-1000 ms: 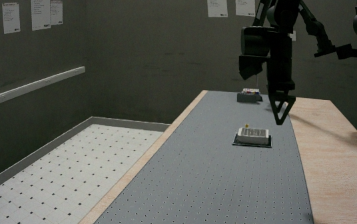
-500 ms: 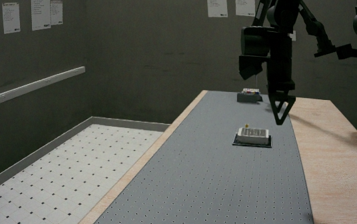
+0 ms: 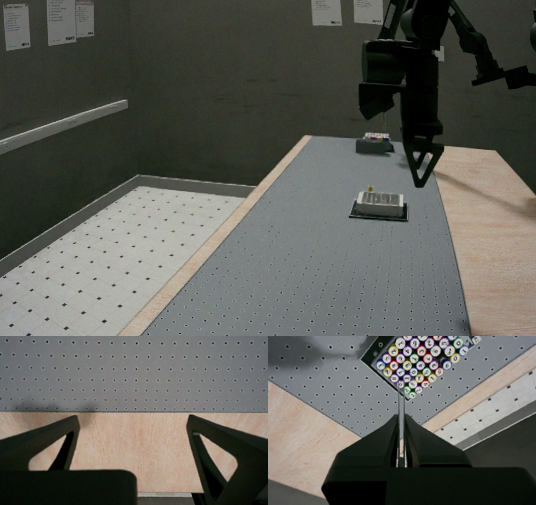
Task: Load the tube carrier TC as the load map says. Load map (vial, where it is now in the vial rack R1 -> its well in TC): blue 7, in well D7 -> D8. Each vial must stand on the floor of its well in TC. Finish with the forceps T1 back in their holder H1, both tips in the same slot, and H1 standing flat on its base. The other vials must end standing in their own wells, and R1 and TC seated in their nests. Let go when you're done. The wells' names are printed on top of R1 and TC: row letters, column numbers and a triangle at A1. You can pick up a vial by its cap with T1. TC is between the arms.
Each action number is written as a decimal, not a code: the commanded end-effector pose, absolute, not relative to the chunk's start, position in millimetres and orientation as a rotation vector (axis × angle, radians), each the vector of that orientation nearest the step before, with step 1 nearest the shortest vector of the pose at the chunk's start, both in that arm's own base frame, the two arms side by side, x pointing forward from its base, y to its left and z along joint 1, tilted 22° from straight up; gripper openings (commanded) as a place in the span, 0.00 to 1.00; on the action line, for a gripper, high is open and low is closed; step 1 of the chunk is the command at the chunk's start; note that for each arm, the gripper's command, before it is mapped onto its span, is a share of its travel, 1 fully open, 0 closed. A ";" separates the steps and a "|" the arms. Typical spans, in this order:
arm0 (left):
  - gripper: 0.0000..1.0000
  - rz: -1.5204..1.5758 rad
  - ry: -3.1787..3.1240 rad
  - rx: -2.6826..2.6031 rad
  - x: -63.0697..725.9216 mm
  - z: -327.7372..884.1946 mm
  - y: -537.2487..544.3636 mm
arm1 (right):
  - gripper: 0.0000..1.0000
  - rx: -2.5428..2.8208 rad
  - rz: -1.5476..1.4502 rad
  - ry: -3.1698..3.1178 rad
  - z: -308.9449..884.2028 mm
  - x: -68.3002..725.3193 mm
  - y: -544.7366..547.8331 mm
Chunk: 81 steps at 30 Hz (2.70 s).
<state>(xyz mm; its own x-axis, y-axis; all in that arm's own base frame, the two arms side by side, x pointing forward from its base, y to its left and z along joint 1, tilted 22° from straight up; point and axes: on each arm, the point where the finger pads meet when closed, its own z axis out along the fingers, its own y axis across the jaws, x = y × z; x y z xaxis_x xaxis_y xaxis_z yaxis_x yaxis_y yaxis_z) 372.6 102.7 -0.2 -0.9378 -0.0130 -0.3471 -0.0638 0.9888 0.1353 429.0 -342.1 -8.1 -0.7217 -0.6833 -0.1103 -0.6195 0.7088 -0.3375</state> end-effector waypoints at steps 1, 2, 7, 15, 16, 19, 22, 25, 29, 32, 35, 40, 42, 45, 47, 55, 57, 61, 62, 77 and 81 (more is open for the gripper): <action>1.00 0.211 2.766 -0.043 379.3 4.7 103.2 | 0.07 -1.067 -0.415 2.677 -0.8 434.1 -339.3; 1.00 0.211 2.766 -0.043 379.3 4.7 103.2 | 0.07 -1.067 -0.415 2.677 -0.8 434.1 -339.3; 1.00 0.211 2.766 -0.043 379.3 4.7 103.2 | 0.07 -1.067 -0.415 2.678 -0.9 433.9 -339.3; 1.00 0.211 2.766 -0.043 379.3 4.7 103.2 | 0.07 -1.068 -0.411 2.682 -2.6 433.5 -339.2; 1.00 0.211 2.766 -0.043 379.3 4.7 103.2 | 0.07 -1.068 -0.411 2.682 -2.7 433.5 -339.2; 1.00 0.211 2.766 -0.043 379.3 4.7 103.2 | 0.07 -1.069 -0.410 2.683 -3.4 433.5 -339.1; 1.00 0.211 2.766 -0.043 379.3 4.7 103.2 | 0.07 -1.069 -0.409 2.684 -3.7 433.4 -339.1; 1.00 0.211 2.766 -0.043 379.3 4.7 103.2 | 0.07 -1.069 -0.408 2.684 -4.3 433.4 -339.0; 1.00 0.211 2.766 -0.043 379.3 4.7 103.2 | 0.07 -1.069 -0.407 2.685 -4.8 433.3 -338.9; 1.00 0.211 2.766 -0.043 379.3 4.7 103.2 | 0.07 -1.071 -0.396 2.691 -9.5 433.0 -338.3; 1.00 0.211 2.766 -0.043 379.3 4.7 103.2 | 0.07 -1.073 -0.387 2.695 -13.8 433.2 -337.9; 1.00 0.211 2.766 -0.043 379.3 4.7 103.2 | 0.07 -1.073 -0.388 2.694 -13.8 434.2 -338.2; 1.00 0.211 2.766 -0.043 379.3 4.7 103.2 | 0.07 -1.073 -0.388 2.694 -13.9 434.9 -338.3; 1.00 0.211 2.766 -0.043 379.3 4.7 103.2 | 0.07 -1.074 -0.389 2.693 -14.0 436.1 -338.6; 1.00 0.211 2.766 -0.043 379.3 4.7 103.2 | 0.07 -1.073 -0.389 2.693 -14.0 436.8 -339.0; 1.00 0.211 2.766 -0.043 379.3 4.7 103.2 | 0.07 -1.071 -0.391 2.692 -14.0 438.6 -340.2; 1.00 0.211 2.766 -0.043 379.3 4.7 103.2 | 0.07 -1.071 -0.392 2.692 -14.0 439.2 -340.7; 1.00 0.211 2.766 -0.043 379.3 4.7 103.2 | 0.07 -1.072 -0.382 2.697 -16.7 437.3 -339.0; 1.00 0.211 2.766 -0.043 379.3 4.7 103.2 | 0.07 -1.073 -0.378 2.699 -17.6 436.6 -338.4; 1.00 0.211 2.766 -0.043 379.3 4.7 103.2 | 0.07 -1.071 -0.373 2.703 -20.2 437.7 -339.0; 1.00 0.211 2.766 -0.043 379.3 4.7 103.2 | 0.07 -1.068 -0.382 2.699 -20.6 439.4 -340.2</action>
<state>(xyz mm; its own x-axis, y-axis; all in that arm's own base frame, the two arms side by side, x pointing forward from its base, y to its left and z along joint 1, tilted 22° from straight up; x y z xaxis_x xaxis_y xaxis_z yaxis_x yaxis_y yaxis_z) 372.6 102.7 -0.2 -0.9378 -0.0130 -0.3471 -0.0638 0.9888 0.1353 428.4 -341.7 -10.3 -0.7229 -0.6827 -0.1064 -0.6224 0.7103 -0.3288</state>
